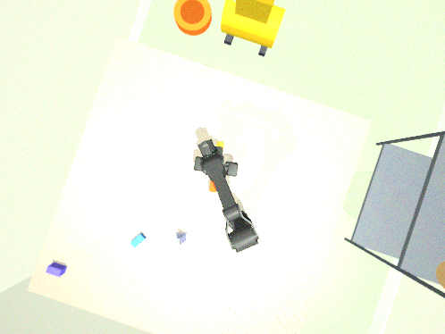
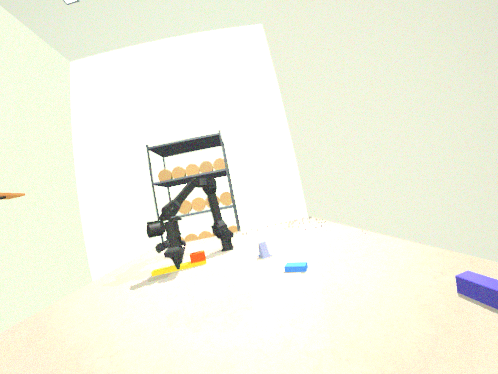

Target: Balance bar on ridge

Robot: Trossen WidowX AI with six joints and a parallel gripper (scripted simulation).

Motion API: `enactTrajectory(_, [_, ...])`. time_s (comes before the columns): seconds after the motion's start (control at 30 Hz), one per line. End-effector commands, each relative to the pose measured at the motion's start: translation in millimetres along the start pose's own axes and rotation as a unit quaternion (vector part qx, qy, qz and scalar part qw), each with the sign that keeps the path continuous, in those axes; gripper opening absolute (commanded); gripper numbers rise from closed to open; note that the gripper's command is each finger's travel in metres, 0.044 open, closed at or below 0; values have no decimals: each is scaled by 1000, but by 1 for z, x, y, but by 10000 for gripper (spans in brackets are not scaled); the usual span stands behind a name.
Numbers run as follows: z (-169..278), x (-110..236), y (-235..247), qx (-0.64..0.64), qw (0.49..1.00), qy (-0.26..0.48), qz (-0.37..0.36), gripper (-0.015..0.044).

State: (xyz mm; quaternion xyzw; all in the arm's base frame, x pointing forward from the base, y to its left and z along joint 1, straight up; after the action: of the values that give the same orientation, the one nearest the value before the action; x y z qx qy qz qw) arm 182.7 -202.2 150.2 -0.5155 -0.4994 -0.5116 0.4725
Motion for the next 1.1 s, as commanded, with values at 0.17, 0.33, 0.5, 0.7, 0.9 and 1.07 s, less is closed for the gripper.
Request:
enactTrajectory(0.17, [1, -3, -1, 3, 1000, 6, 2, 315])
enactTrajectory(0.33, [0, -1, 0, 1, 1000, 1, 1, 289])
enactTrajectory(0.5, [0, -1, 0, 1, 1000, 1, 1, 157])
enactTrajectory(0.7, [0, -1, 0, 1, 1000, 1, 1, 98])
enactTrajectory(0.9, [-1, 5, 1, 1, 1000, 1, 1, 0])
enactTrajectory(1.07, [-2, 17, 2, 1, 1000, 2, 1, 0])
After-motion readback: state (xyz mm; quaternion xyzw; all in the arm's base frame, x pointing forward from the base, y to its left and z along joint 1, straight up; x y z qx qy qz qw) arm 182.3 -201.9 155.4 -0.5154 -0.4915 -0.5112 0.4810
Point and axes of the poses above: the point midway between the two fingers, 35 mm back from their tips, its own x axis back along the fingers, its own y axis across the jaws, z = x × y, the point moved 10 cm from there along x, back along the fingers, and after that the axes turned 13 degrees about -x, right-handed, at the moved point
